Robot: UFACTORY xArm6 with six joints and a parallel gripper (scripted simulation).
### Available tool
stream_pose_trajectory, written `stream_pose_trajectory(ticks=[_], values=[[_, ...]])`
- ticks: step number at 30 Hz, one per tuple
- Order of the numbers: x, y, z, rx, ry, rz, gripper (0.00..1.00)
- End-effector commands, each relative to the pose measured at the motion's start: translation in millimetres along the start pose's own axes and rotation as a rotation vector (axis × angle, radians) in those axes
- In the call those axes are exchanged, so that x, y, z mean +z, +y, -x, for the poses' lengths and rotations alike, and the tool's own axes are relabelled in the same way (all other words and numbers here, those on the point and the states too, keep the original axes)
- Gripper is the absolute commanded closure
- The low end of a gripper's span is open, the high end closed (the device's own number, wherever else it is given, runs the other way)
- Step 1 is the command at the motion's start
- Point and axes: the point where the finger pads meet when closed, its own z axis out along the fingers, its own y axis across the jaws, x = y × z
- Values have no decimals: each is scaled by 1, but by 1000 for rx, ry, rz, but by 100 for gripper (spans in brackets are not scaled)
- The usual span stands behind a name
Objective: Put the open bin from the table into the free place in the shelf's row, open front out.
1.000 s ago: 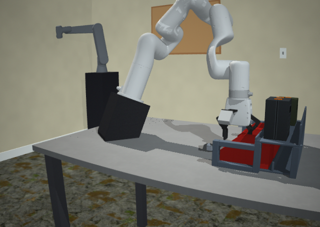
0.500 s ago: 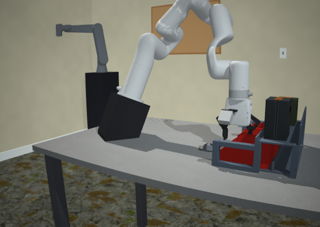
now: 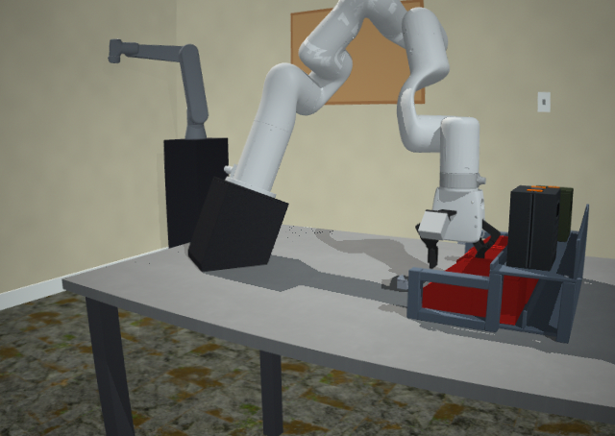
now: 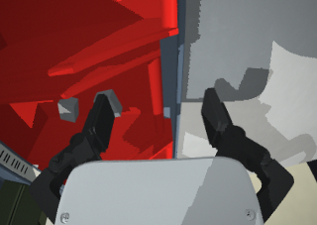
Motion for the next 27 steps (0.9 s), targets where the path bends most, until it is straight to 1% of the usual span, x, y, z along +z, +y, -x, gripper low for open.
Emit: stream_pose_trajectory(ticks=[1, 9, 14, 26, 27], values=[[-1, -2, 0, 0, 0, -4, 0], [-1, -2, 0, 0, 0, -4, 0], [-41, -1, 0, 0, 0, -3, 0], [-41, -1, 0, 0, 0, -3, 0], [-52, -1, 0, 0, 0, -2, 0]])
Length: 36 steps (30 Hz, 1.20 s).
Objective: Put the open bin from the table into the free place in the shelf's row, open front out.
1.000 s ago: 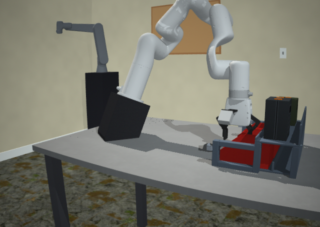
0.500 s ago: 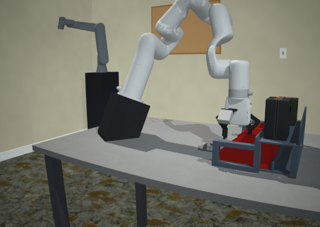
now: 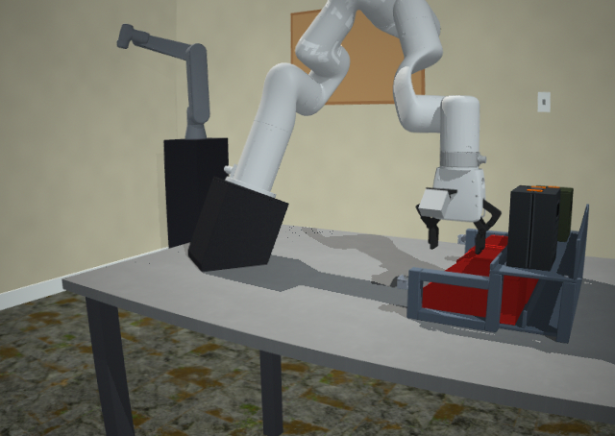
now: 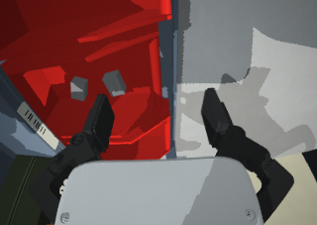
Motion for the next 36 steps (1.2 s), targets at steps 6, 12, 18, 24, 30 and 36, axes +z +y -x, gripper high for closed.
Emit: stream_pose_trajectory(ticks=[6, 12, 18, 24, 30, 36], values=[[-56, -2, 0, -1, 1, -5, 0], [-56, -2, 0, -1, 1, -5, 0], [-56, -2, 0, -1, 1, -5, 0], [-56, -2, 0, -1, 1, -5, 0], [-56, -2, 0, -1, 1, -5, 0], [-56, -2, 0, -1, 1, -5, 0]])
